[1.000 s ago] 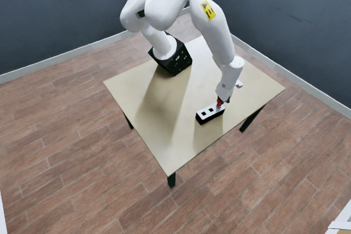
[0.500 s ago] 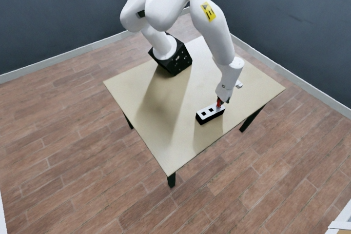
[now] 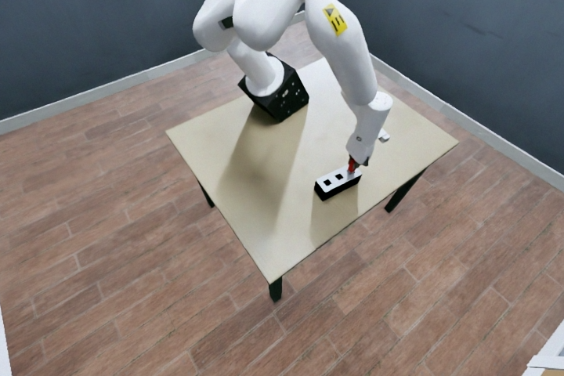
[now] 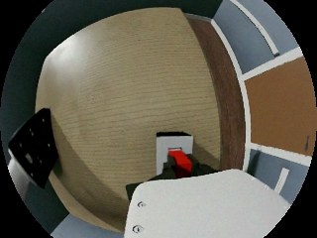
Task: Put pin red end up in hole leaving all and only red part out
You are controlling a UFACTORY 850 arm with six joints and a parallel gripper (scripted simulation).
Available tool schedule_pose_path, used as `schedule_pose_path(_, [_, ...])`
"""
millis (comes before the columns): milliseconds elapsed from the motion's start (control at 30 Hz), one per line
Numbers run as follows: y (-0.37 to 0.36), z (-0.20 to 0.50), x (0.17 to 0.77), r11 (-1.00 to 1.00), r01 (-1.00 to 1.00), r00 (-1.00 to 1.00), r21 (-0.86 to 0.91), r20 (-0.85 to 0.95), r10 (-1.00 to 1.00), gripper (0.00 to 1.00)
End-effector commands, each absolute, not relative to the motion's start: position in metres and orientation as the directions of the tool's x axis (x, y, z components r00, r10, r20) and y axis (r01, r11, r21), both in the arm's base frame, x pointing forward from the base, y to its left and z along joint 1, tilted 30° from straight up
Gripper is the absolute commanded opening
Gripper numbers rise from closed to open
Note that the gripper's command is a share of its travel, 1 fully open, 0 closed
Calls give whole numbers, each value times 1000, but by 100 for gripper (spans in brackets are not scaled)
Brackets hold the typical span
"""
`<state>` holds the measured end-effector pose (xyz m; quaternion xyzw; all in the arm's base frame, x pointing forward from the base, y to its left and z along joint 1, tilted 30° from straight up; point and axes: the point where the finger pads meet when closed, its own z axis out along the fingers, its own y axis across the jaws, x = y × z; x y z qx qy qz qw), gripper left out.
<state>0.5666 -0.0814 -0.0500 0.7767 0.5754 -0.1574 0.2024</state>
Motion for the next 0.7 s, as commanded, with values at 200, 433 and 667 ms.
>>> schedule_pose_path(200, [-81, -50, 568, -256, 957, 289, 135, -477, 830, 0])
schedule_pose_path(433, [-83, -53, 568, -256, 957, 289, 135, -477, 830, 0])
schedule_pose_path(667, [-83, -53, 568, -256, 957, 289, 135, -477, 830, 0])
